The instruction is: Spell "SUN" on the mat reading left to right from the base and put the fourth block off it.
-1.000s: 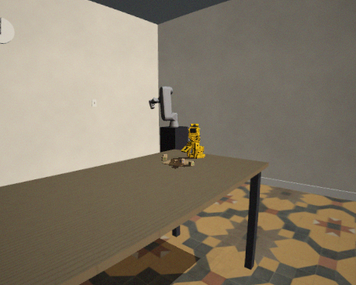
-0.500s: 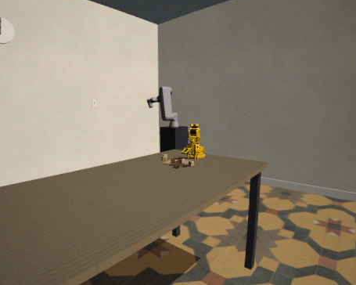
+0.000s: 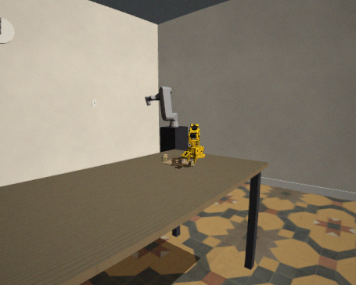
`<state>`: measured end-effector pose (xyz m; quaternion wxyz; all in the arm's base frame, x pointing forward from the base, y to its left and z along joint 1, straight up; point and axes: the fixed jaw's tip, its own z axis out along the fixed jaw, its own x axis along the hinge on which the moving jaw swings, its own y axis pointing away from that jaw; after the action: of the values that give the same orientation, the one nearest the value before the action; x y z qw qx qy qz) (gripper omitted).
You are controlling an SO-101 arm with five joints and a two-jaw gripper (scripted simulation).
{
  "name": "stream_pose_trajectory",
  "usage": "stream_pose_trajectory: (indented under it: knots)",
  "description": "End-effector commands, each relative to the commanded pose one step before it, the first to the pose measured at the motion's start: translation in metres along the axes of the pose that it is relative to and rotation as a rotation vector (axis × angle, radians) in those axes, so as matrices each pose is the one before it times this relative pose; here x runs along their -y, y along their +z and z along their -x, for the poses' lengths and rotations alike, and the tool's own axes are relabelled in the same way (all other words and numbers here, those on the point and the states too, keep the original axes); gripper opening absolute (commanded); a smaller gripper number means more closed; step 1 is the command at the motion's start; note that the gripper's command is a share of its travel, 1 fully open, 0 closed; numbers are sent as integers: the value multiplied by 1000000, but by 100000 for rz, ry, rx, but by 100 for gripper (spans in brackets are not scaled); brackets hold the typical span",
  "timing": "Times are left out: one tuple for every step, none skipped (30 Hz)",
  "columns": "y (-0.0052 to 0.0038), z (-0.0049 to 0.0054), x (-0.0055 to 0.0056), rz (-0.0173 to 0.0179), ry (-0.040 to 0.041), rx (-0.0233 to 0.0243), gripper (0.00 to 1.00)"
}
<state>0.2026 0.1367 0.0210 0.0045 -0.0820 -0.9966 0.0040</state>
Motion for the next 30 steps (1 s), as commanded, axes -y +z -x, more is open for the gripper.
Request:
stream_pose_trajectory:
  knots:
    - [-12800,5871,-6958,6107,-79,6574,32]
    - [846,-67,61,0,0,0,32]
    - [733,-61,55,0,0,0,32]
    - [620,-54,49,0,0,0,32]
    - [509,-45,41,0,0,0,32]
    - [403,-37,34,0,0,0,32]
    - [304,-28,26,0,0,0,32]
    - [214,-20,18,0,0,0,32]
    - [136,-13,12,0,0,0,32]
    - [73,-7,6,0,0,0,32]
    - [28,-3,2,0,0,0,32]
    - [4,0,0,0,0,0,32]
    - [0,0,0,0,0,0,32]
    - [0,0,0,0,0,0,32]
    - [0,0,1,0,0,0,32]
    - [0,1,8,0,0,0,32]
    - [-1,2,21,0,0,0,32]
    - [-1,3,38,-1,0,1,32]
    - [-2,5,60,-1,0,1,32]
    - [-2,7,85,-2,0,1,31]
    - [-3,9,113,-2,0,2,31]
    - [-4,11,143,-3,0,2,31]
    - [-5,13,174,-3,0,3,31]
    - [-6,15,205,-4,0,3,30]
    - [-6,17,237,-4,0,4,30]
    - [-7,19,268,-5,0,4,29]
    - [-8,20,298,-5,0,5,29]
    - [-8,22,327,-6,0,5,28]
    - [-8,22,353,-7,0,6,28]
    - [0,0,0,0,0,0,28]
